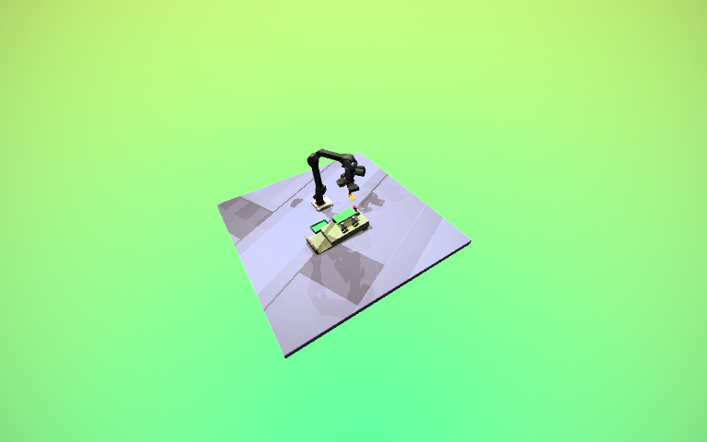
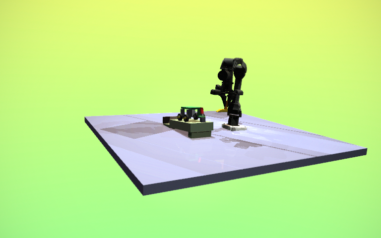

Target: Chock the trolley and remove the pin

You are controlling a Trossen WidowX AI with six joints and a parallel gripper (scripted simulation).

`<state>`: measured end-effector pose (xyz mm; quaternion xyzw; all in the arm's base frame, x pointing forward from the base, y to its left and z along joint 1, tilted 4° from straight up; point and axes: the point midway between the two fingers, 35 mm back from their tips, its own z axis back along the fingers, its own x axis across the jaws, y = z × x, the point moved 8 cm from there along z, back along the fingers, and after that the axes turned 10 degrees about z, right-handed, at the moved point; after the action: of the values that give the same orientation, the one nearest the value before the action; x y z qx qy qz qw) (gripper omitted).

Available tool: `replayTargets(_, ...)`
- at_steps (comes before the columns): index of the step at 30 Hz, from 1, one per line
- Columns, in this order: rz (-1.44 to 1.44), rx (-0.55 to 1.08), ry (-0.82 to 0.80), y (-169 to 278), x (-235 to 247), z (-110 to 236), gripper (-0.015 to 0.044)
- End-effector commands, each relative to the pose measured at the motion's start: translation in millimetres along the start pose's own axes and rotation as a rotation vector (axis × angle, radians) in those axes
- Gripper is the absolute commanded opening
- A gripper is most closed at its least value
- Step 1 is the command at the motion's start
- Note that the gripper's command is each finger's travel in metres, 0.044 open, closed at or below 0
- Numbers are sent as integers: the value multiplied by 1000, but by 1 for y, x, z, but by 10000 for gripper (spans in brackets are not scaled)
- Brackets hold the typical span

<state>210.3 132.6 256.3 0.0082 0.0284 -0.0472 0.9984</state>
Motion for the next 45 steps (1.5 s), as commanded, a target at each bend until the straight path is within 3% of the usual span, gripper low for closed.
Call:
replayTargets(1,11,-4,-3,0,0,3,0)
replayTargets(45,1413,0,2,-1,1,3,0)
